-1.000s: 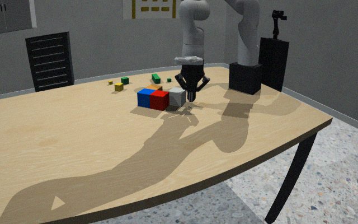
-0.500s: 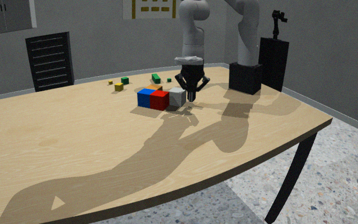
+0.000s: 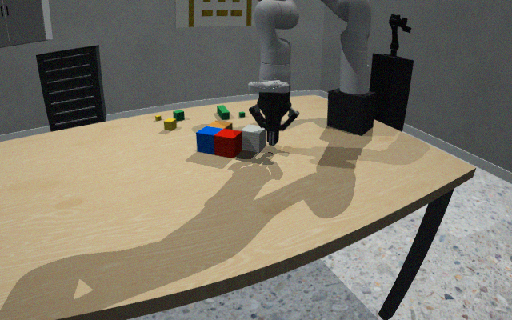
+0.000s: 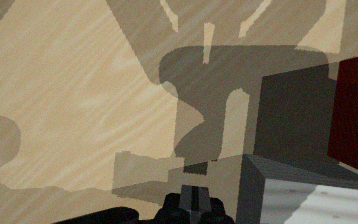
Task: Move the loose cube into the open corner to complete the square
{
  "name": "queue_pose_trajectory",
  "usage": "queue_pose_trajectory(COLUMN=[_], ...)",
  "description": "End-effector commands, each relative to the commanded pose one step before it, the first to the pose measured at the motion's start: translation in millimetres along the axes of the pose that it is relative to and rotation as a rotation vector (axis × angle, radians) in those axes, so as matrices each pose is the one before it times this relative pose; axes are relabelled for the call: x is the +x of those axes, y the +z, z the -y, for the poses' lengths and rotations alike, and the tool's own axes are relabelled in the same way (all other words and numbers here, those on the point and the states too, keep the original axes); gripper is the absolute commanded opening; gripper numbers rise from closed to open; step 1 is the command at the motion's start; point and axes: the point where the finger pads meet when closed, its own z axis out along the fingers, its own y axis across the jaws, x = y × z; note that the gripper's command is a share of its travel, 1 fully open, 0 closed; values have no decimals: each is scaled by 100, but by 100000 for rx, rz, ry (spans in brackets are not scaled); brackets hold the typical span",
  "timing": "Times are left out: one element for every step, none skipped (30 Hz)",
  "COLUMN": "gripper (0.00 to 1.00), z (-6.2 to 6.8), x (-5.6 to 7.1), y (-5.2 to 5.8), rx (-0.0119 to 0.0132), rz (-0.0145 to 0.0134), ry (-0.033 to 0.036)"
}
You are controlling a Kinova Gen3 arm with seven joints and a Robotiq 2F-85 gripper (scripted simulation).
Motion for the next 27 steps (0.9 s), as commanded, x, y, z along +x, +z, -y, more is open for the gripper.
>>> queue_pose_trajectory(gripper=[10, 10, 10, 10, 10, 10, 10, 10, 10, 10, 10, 10, 10, 10, 10, 10, 10, 10, 10, 10, 10, 10, 10, 10, 10, 10, 10], z=[-256, -51, -49, -46, 0, 0, -42, -38, -34, -29, -23, -18, -13, -9, -5, -2, 0, 0, 0, 0, 0, 0, 0, 0, 0, 0, 0], x=[57, 3, 3, 3, 0, 0, 2, 2, 2, 1, 1, 1, 1, 0, 0, 0, 0, 0, 0, 0, 0, 0, 0, 0, 0, 0, 0], y=[-55, 0, 0, 0, 0, 0, 0, 0, 0, 0, 0, 0, 0, 0, 0, 0, 0, 0, 0, 0, 0, 0, 0, 0, 0, 0, 0], rx=[-131, 0, 0, 0, 0, 0, 0, 0, 0, 0, 0, 0, 0, 0, 0, 0, 0, 0, 0, 0, 0, 0, 0, 0, 0, 0, 0], rz=[-164, 0, 0, 0, 0, 0, 0, 0, 0, 0, 0, 0, 0, 0, 0, 0, 0, 0, 0, 0, 0, 0, 0, 0, 0, 0, 0], ry=[244, 0, 0, 0, 0, 0, 0, 0, 0, 0, 0, 0, 0, 0, 0, 0, 0, 0, 0, 0, 0, 0, 0, 0, 0, 0, 0])
